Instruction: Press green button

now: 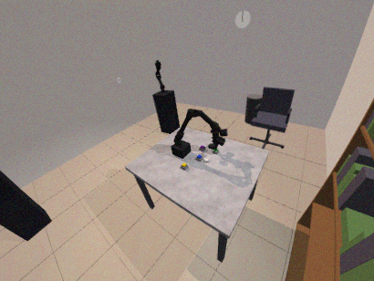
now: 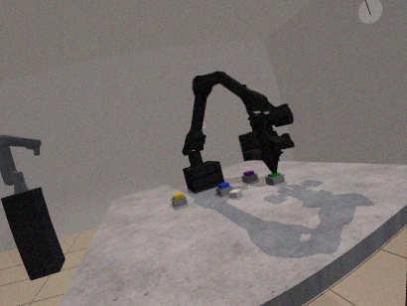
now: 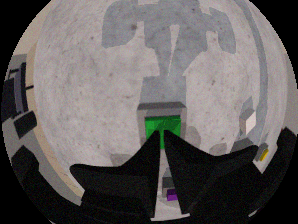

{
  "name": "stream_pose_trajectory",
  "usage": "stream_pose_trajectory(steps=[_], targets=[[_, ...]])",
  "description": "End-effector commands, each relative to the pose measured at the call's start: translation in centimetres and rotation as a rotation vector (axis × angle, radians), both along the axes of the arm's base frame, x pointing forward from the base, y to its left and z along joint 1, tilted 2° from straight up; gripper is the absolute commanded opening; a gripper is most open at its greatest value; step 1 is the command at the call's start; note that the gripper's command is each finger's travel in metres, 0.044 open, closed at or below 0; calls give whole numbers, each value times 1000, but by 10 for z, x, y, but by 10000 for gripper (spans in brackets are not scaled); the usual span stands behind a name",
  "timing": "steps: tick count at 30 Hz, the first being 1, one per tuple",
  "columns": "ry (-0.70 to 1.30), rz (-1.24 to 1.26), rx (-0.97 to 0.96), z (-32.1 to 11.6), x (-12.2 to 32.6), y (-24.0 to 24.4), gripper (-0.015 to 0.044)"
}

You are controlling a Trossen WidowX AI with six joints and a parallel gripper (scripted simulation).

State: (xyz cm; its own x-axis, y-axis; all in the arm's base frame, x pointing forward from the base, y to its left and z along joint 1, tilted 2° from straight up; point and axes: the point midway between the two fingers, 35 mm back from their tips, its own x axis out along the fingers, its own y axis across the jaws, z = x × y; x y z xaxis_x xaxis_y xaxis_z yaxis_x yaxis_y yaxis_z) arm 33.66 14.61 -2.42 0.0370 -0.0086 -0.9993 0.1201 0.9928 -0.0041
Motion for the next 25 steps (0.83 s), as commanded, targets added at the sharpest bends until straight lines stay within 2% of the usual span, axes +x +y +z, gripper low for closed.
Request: stream_pose_trajectory(steps=[1,7,9,15,21,25], targets=[[3,-1,-7,27,-2,-1,20],[4,-2,-8,31,-2,-1,20],[4,-2,-7,37,-9,3,73],[9,-1,-5,88,-69,27,230],[9,-1,-5,89,-71,27,387],[9,-1,-5,89,-71,27,400]])
